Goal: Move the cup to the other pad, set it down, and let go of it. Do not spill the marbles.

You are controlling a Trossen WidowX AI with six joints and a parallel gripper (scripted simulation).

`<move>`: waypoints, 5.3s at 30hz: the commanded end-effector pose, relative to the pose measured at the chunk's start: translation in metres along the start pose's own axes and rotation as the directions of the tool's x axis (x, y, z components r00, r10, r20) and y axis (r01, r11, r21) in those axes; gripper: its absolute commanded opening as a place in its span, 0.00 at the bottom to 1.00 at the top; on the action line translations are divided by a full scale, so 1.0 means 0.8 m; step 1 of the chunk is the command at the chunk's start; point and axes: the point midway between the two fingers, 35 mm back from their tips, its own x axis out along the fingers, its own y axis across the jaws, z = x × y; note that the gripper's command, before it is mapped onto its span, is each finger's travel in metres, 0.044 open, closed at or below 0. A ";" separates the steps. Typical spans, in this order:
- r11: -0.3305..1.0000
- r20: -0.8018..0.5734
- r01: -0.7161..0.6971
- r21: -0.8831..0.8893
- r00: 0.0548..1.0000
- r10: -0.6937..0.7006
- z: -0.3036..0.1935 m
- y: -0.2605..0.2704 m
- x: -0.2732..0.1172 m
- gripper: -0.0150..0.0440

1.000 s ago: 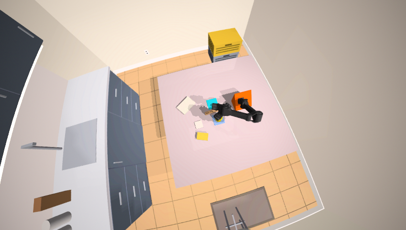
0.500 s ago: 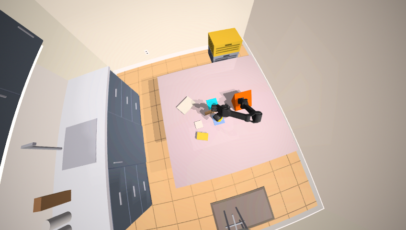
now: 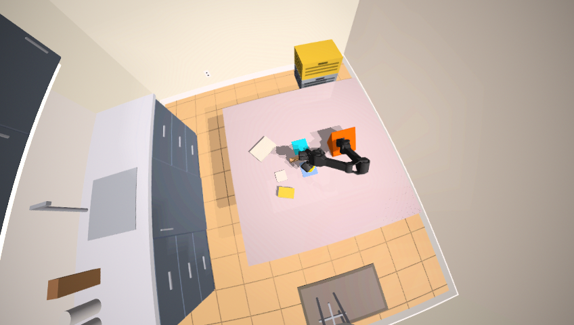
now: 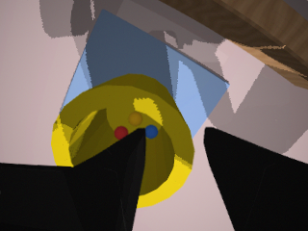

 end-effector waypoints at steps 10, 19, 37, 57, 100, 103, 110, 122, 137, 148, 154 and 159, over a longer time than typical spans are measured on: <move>1.000 -0.011 -0.001 0.008 1.000 0.001 -0.004 -0.003 0.022 0.54; 1.000 -0.004 -0.001 0.001 1.000 0.001 -0.002 -0.001 0.019 0.47; 1.000 -0.004 -0.001 0.001 1.000 0.001 -0.002 -0.001 0.019 0.25; 1.000 -0.002 0.003 0.007 1.000 -0.003 0.004 -0.001 -0.052 0.25; 1.000 -0.006 0.002 0.010 1.000 -0.002 0.042 -0.023 -0.074 0.25; 1.000 -0.005 0.003 0.009 1.000 -0.003 0.050 -0.028 -0.075 0.25; 1.000 -0.004 0.003 0.008 1.000 -0.003 0.067 -0.037 -0.075 0.25; 1.000 -0.002 0.004 0.008 1.000 -0.004 0.096 -0.053 -0.075 0.25; 1.000 0.000 0.004 0.007 1.000 -0.004 0.132 -0.072 -0.077 0.25; 1.000 0.001 0.005 0.007 1.000 -0.005 0.159 -0.086 -0.078 0.25; 1.000 0.002 0.005 0.006 1.000 -0.005 0.173 -0.093 -0.079 0.25; 1.000 0.003 0.005 0.006 1.000 -0.005 0.185 -0.099 -0.079 0.25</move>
